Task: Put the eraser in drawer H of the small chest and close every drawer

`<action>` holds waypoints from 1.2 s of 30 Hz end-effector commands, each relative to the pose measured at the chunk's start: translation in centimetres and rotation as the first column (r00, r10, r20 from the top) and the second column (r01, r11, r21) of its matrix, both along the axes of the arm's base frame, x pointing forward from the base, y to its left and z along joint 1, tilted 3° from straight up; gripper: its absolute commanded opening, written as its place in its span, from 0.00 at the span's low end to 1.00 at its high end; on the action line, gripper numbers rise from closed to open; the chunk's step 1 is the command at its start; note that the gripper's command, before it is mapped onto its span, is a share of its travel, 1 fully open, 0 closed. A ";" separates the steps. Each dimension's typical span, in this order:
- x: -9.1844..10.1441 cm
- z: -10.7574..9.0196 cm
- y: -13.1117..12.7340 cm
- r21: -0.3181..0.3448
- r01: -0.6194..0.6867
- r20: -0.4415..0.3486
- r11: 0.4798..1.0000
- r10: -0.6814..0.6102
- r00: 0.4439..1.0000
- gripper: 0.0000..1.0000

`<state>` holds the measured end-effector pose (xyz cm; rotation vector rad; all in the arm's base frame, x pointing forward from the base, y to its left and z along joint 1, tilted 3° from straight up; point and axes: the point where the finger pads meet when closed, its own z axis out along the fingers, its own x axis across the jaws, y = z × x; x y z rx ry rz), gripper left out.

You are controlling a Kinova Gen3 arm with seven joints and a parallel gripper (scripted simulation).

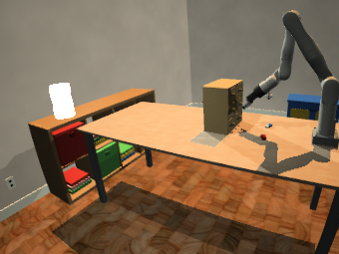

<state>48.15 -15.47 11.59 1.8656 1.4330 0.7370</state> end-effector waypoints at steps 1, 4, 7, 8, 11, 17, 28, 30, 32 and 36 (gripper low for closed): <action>0.1 0.2 0.0 0.000 0.000 0.002 1.000 0.000 1.000 1.00; 0.1 0.2 0.0 0.001 0.000 -0.001 1.000 0.000 1.000 1.00; 0.0 0.3 0.0 0.002 0.000 -0.005 1.000 0.000 1.000 1.00; 0.0 0.3 0.0 0.002 0.000 -0.005 1.000 0.000 1.000 1.00; 0.0 0.3 0.0 0.003 -0.001 -0.008 1.000 0.001 1.000 1.00; -0.1 0.4 0.0 0.005 -0.001 -0.019 1.000 0.001 1.000 1.00; -0.3 0.7 0.1 0.011 -0.002 -0.043 1.000 0.002 0.999 1.00; -0.4 0.8 0.1 0.013 -0.002 -0.049 1.000 0.003 0.999 1.00; -0.4 0.9 0.1 0.015 -0.002 -0.056 1.000 0.003 0.998 1.00; -0.5 1.0 0.1 0.018 -0.003 -0.070 1.000 0.004 0.998 1.00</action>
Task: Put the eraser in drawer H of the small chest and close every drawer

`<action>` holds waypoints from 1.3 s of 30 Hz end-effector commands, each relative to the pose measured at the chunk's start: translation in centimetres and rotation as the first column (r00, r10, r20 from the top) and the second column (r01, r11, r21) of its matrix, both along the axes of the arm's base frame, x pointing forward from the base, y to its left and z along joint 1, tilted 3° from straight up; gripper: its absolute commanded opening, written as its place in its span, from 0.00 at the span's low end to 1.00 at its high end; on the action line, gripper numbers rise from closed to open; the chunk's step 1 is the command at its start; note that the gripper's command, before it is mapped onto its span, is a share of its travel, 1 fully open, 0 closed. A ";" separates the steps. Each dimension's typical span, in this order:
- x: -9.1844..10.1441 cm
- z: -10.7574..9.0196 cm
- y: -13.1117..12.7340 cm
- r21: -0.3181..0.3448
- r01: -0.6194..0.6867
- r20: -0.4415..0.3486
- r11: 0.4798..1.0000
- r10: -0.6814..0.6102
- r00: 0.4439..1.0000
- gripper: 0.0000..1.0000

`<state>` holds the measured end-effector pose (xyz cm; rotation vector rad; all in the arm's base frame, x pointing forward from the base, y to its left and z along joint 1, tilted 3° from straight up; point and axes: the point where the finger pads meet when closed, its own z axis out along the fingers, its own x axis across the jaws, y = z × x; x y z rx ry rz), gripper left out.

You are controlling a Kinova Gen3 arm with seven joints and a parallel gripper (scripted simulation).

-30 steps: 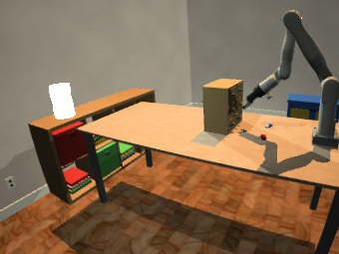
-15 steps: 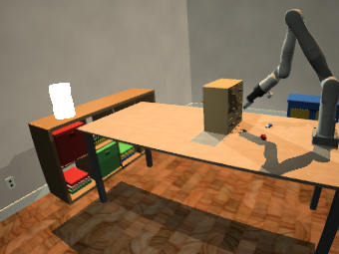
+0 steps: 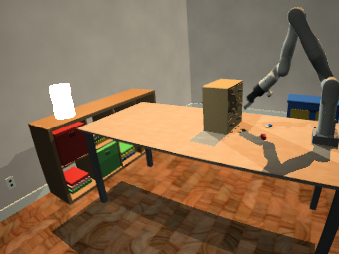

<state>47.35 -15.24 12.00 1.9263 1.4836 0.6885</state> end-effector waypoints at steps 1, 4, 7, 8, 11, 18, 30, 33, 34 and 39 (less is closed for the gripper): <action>0.2 0.7 -0.1 -0.001 0.001 0.005 1.000 -0.001 1.000 1.00; 0.1 0.8 -0.1 0.002 0.000 -0.008 1.000 0.000 1.000 1.00; 0.1 0.9 -0.1 0.004 0.000 -0.012 1.000 0.000 1.000 1.00; 0.0 0.9 -0.1 0.005 0.000 -0.017 1.000 0.000 1.000 1.00; -0.1 1.1 0.0 0.009 -0.001 -0.030 1.000 0.001 1.000 1.00; -0.4 1.5 0.0 0.018 -0.002 -0.066 1.000 0.003 0.998 1.00; -0.9 2.1 0.2 0.033 -0.003 -0.123 0.999 0.007 0.992 1.00; -1.0 2.3 0.1 0.036 -0.003 -0.140 0.999 0.008 0.990 1.00; -1.1 2.4 0.1 0.036 -0.002 -0.146 0.999 0.008 0.989 1.00; -1.3 2.6 0.2 0.044 -0.003 -0.170 0.999 0.010 0.985 1.00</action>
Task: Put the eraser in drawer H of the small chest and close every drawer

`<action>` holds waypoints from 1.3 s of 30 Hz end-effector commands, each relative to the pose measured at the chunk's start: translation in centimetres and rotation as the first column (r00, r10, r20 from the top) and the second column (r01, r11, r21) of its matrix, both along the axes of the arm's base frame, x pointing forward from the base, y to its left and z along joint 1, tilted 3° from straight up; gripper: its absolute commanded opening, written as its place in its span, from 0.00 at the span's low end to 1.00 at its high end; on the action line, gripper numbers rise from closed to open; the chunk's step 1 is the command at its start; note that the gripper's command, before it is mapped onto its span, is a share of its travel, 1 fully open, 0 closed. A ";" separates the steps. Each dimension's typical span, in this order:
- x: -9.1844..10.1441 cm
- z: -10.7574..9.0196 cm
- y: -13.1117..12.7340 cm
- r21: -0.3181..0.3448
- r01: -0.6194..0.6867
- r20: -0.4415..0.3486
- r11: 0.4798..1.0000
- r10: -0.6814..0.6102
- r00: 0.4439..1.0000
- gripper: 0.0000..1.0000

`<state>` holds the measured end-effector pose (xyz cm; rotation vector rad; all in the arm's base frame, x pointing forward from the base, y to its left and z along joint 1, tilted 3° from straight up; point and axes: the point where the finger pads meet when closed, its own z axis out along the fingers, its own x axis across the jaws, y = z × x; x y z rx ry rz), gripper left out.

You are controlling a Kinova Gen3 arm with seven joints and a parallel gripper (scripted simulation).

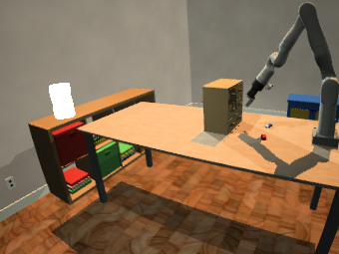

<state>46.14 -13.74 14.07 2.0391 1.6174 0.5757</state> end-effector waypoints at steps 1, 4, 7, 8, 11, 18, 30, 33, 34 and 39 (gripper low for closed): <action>-0.1 0.5 -1.3 0.006 0.023 0.002 1.000 -0.023 1.000 1.00; -0.2 0.7 -1.3 0.008 0.023 -0.007 1.000 -0.023 1.000 1.00; -0.3 0.9 -1.3 0.009 0.023 -0.020 1.000 -0.023 1.000 1.00; -0.3 0.9 -1.3 0.010 0.023 -0.026 1.000 -0.023 0.999 1.00; -0.4 1.1 -1.3 0.013 0.023 -0.042 1.000 -0.023 0.999 1.00; -0.7 1.5 -1.3 0.021 0.022 -0.075 1.000 -0.021 0.997 1.00; -1.5 2.5 -1.1 0.041 0.021 -0.161 0.999 -0.014 0.987 1.00; -1.7 2.8 -1.1 0.046 0.022 -0.186 0.999 -0.013 0.983 1.00; -1.8 2.9 -1.1 0.048 0.022 -0.194 0.999 -0.012 0.981 1.00; -2.0 3.2 -1.0 0.054 0.022 -0.218 0.998 -0.010 0.976 1.00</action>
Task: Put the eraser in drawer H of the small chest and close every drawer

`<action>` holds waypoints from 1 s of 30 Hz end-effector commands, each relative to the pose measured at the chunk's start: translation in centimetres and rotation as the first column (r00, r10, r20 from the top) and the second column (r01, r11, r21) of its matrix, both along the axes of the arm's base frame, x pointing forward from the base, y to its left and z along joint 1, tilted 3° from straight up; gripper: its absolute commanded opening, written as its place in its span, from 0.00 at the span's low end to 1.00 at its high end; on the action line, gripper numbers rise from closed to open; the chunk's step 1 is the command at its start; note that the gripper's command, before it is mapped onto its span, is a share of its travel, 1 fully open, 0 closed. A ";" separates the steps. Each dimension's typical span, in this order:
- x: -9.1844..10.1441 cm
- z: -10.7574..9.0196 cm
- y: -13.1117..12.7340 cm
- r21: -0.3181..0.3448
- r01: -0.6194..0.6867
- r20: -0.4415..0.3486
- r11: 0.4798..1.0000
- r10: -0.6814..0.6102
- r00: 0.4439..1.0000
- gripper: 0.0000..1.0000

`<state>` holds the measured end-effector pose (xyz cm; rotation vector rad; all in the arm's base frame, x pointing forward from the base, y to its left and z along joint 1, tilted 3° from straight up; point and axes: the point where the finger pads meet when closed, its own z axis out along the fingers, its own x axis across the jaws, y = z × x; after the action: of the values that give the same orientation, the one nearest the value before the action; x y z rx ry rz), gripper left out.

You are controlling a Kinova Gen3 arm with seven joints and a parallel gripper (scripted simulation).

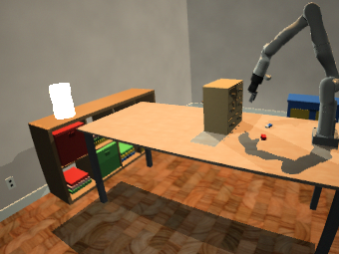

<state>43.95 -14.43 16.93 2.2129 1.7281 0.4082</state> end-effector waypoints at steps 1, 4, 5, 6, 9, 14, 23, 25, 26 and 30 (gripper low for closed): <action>0.1 0.4 -0.3 0.004 0.005 -0.011 1.000 -0.005 1.000 1.00; -0.1 0.7 -0.2 0.010 0.004 -0.036 1.000 -0.004 0.999 1.00; -0.2 0.8 -0.2 0.012 0.004 -0.044 1.000 -0.003 0.999 1.00; -0.2 0.9 -0.2 0.014 0.004 -0.052 1.000 -0.003 0.999 1.00; -0.4 1.2 -0.2 0.020 0.003 -0.077 1.000 -0.002 0.997 1.00; -0.6 1.4 -0.1 0.026 0.003 -0.101 1.000 0.000 0.995 1.00; -1.2 2.2 0.0 0.043 0.002 -0.169 0.999 0.005 0.986 1.00; -1.3 2.4 0.0 0.047 0.002 -0.183 0.999 0.006 0.983 1.00; -1.4 2.5 0.0 0.048 0.002 -0.190 0.999 0.007 0.982 1.00; -1.6 2.7 0.1 0.053 0.003 -0.209 0.999 0.008 0.978 1.00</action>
<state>42.09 -14.45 19.56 2.3653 1.8416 0.2274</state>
